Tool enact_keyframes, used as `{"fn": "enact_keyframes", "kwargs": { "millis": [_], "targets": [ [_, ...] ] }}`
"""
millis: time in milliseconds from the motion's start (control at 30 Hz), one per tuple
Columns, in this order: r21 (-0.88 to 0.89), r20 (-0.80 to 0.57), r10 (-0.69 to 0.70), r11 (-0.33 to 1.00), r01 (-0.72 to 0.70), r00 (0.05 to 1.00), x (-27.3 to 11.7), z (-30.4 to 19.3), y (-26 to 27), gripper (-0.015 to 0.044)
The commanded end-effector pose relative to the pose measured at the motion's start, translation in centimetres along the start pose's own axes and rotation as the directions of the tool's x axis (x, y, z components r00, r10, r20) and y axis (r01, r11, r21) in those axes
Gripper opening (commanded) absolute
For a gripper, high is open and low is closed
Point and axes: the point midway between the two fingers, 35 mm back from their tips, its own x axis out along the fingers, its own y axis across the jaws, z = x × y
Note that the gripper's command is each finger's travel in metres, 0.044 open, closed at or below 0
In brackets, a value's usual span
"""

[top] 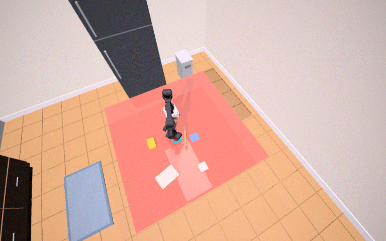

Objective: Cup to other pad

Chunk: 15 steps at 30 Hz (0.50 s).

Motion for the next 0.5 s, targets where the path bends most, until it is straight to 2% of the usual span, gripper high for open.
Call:
{"fn": "enact_keyframes", "kwargs": {
  "millis": [0, 467],
  "targets": [
    [0.006, -0.008, -0.003, 1.0, 0.003, 1.0, 0.84, -0.3, -0.22, 0.0],
    [0.0, -0.002, -0.002, 1.0, 0.002, 1.0, 0.64, -0.11, -0.1, 0.0]
  ]
}}
